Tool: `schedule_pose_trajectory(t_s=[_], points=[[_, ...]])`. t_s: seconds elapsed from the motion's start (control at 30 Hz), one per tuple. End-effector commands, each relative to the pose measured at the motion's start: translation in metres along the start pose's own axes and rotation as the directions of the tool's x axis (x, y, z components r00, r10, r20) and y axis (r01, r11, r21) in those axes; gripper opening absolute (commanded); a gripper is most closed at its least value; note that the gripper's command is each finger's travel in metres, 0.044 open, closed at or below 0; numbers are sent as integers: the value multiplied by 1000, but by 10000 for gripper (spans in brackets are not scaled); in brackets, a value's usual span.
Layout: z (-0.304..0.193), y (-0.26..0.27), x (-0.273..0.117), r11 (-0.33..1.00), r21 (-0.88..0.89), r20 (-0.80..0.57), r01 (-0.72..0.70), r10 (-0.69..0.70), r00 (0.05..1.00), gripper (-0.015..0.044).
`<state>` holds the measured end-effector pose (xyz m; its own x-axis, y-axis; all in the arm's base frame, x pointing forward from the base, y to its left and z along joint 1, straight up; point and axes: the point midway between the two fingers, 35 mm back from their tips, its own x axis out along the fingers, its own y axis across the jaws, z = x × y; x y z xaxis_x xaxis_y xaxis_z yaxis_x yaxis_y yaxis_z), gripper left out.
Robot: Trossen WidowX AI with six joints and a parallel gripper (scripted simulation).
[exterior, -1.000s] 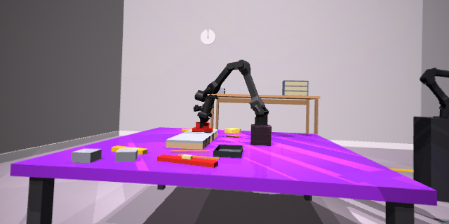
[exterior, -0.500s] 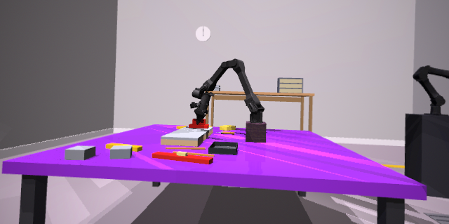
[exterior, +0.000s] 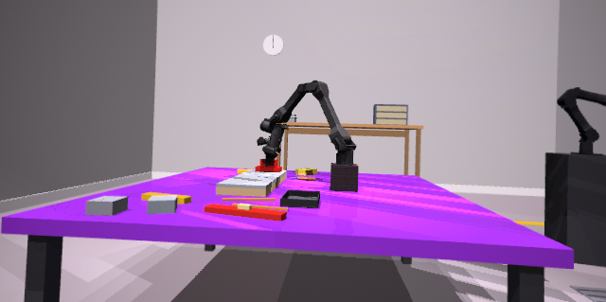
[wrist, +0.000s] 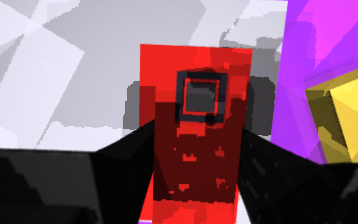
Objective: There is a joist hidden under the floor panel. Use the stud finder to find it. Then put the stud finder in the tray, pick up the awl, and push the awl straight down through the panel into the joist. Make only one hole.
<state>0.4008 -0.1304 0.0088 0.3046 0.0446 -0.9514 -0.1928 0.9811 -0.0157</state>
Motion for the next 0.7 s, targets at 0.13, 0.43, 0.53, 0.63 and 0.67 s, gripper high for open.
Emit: schedule_pose_trajectory(t_s=[0.13, 0.43, 0.53, 0.63, 0.67], points=[[1, 0, -3, 1000, 0, 0, 0, 0, 1000, 0], [18, -4, -58, 1000, -1, -1, 4, -4, 1000, 0], [23, -3, -80, 1000, -1, -1, 5, -5, 1000, 0], [25, -3, -97, 1000, -1, -2, 6, -6, 1000, 0], [25, -3, -98, 1000, -1, -2, 6, -6, 1000, 0]])
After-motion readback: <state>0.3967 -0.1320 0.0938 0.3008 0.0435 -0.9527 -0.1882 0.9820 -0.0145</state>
